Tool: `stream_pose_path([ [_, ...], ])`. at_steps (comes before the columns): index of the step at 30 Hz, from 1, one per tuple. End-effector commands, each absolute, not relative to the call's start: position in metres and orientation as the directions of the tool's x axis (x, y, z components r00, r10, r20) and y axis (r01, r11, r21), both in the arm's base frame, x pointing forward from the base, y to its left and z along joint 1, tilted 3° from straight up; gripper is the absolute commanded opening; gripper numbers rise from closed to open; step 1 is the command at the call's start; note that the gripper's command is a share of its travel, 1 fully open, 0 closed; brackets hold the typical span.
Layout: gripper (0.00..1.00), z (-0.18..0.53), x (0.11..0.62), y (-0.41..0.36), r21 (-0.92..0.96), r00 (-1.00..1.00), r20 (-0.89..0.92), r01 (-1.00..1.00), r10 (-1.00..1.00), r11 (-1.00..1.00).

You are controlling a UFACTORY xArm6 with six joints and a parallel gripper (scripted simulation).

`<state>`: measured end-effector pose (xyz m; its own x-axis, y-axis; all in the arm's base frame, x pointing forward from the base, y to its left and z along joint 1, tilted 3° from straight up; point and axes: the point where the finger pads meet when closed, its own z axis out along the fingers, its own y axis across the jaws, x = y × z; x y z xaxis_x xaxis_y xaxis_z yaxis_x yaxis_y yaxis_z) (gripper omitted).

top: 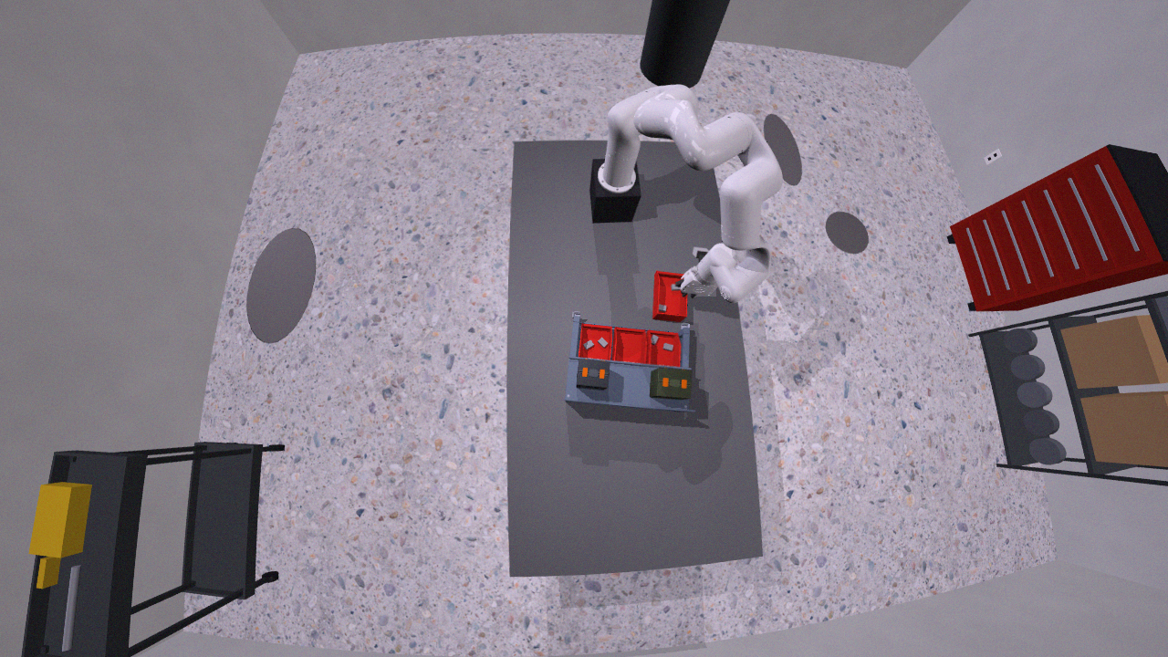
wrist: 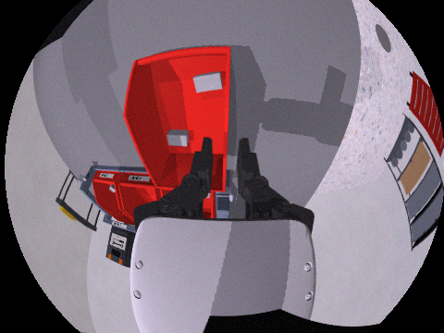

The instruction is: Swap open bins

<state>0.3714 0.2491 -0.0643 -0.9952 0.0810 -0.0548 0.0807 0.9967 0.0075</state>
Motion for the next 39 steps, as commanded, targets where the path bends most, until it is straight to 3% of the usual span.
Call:
stream_pose_path([
  [1, 0.26, -0.053, 0.372, 0.25, 0.01, -0.995, -0.057, 0.081, 0.081, 0.997],
  [39, 0.26, -0.005, 0.369, 0.25, 0.01, -0.995, -0.057, 0.081, 0.081, 0.997],
])
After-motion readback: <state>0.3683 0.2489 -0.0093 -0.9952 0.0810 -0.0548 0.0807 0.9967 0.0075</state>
